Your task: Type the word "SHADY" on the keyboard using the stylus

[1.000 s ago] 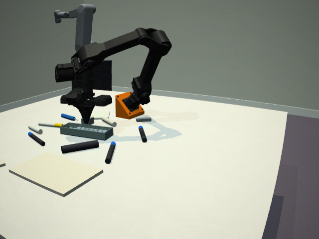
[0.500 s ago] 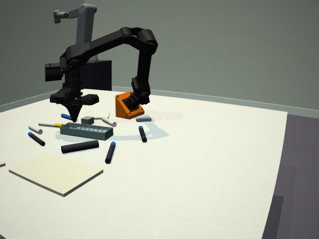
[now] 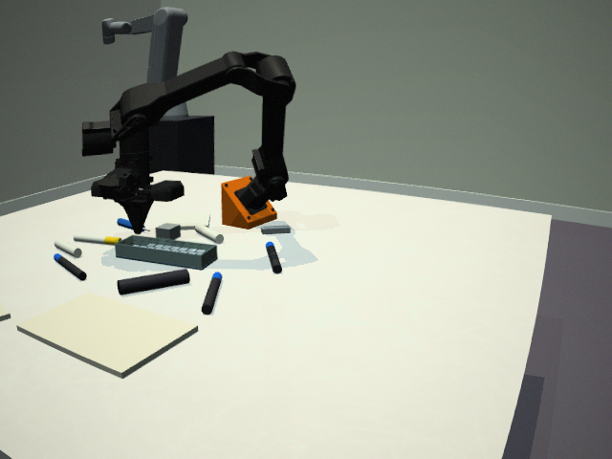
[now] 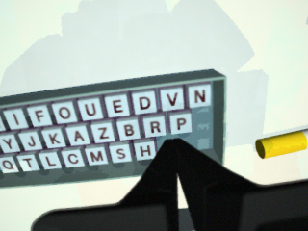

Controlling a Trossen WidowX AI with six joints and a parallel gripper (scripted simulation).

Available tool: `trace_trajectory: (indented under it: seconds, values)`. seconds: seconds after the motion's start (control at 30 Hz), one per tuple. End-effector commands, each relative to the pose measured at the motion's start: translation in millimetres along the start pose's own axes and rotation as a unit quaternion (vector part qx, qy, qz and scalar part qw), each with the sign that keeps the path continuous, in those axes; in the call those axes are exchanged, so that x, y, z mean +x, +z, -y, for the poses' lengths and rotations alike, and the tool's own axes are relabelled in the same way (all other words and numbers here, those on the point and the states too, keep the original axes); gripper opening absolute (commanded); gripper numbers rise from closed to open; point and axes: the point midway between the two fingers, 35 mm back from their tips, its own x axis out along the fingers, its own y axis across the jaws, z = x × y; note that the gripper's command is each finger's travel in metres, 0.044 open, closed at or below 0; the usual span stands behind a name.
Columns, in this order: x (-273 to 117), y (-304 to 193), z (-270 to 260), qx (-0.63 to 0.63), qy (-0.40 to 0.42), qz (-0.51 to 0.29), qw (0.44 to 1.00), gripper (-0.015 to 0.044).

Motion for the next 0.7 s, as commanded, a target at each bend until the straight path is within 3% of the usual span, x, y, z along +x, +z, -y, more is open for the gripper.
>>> trace_trajectory:
  seconds: [0.0,0.53,0.67]
  values:
    - [-1,-17,-14,-0.001,-0.001,-0.003,1.0,0.0]
    - [0,-27,-25,0.0,-0.001,-0.003,1.0,0.0]
    - [-1,-25,-66,0.0,-0.001,-0.003,1.0,0.0]
